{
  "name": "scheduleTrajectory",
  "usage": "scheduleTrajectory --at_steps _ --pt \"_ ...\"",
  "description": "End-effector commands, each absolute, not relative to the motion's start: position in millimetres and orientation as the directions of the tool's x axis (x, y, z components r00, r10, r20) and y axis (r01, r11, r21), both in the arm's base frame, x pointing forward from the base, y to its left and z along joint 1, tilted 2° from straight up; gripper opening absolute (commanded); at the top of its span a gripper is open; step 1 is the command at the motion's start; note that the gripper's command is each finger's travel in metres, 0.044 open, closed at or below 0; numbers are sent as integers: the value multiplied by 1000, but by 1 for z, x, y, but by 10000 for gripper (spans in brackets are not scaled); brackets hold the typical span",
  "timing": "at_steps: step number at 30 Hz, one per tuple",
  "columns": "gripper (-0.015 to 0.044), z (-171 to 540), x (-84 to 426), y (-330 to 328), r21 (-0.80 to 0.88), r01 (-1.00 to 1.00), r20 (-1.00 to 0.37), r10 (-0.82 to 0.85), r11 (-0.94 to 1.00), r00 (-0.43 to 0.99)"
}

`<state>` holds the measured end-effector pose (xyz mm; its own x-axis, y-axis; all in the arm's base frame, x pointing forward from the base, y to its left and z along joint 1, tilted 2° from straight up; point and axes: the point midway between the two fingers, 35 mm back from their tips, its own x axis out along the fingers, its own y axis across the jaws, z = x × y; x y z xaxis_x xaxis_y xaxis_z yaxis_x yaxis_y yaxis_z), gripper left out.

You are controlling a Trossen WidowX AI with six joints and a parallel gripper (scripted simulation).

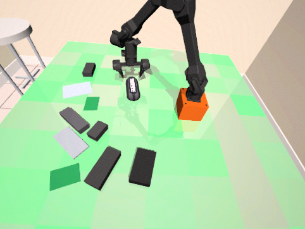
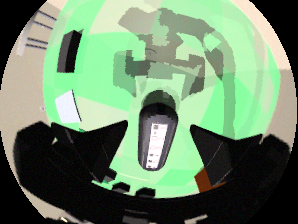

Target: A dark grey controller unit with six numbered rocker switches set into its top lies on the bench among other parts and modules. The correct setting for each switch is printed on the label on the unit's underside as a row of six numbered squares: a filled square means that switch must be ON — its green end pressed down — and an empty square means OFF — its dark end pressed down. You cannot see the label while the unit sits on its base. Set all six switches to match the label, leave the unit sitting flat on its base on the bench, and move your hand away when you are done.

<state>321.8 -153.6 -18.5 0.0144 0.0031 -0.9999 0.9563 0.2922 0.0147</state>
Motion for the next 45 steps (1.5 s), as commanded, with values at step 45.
scheduleTrajectory --at_steps 45 --pt "336 -43 321 -152 15 966 -1000 12 256 12"
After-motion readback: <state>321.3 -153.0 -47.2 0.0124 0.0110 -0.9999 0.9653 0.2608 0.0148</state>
